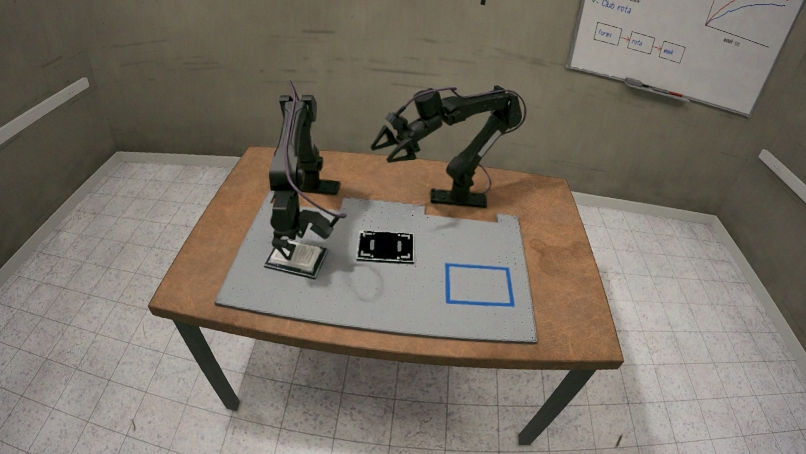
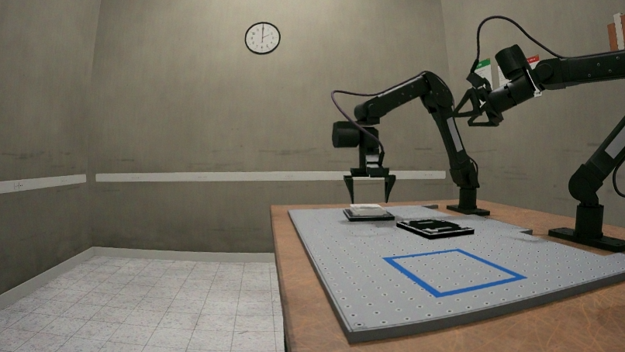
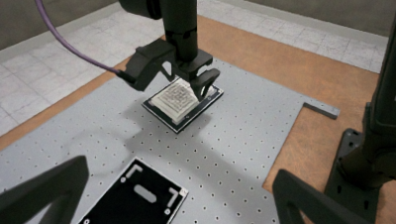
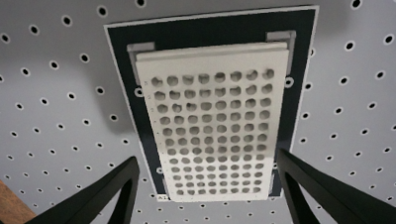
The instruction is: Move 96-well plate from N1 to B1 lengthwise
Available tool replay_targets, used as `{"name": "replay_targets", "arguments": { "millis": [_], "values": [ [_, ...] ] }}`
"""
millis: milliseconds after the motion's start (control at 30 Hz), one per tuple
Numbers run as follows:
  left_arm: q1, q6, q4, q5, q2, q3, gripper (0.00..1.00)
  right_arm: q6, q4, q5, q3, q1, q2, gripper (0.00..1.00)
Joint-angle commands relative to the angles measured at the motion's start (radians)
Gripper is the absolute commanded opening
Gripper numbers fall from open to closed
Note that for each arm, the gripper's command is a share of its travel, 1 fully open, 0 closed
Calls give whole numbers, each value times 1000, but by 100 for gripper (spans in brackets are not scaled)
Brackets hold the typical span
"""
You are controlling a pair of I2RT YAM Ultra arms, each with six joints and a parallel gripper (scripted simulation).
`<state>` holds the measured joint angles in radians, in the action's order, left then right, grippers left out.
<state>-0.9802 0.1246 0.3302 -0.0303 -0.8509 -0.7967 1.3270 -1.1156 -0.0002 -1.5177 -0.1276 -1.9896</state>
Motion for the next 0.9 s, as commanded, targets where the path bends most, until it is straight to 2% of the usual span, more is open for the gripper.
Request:
{"name": "replay_targets", "arguments": {
  "millis": [0,300,667,700,767,800,867],
  "values": [
    [-6,-3,9,-8,9,-6,100,5,40,1,14,-14,0,100],
    [-6,-3,9,-8,9,-6,100,5,89,0,50,-14,-14,100],
    [-6,-3,9,-8,9,-6,100,5,90,0,40,-14,-6,100],
    [-6,-3,9,-8,9,-6,100,5,91,0,40,-14,-6,96],
    [-6,-3,9,-8,9,-6,100,5,91,0,40,-14,-6,96],
    [-6,-3,9,-8,9,-6,100,5,91,0,40,-14,-6,92],
    [-6,-3,9,-8,9,-6,100,5,78,0,40,-14,-6,92]
  ]
}}
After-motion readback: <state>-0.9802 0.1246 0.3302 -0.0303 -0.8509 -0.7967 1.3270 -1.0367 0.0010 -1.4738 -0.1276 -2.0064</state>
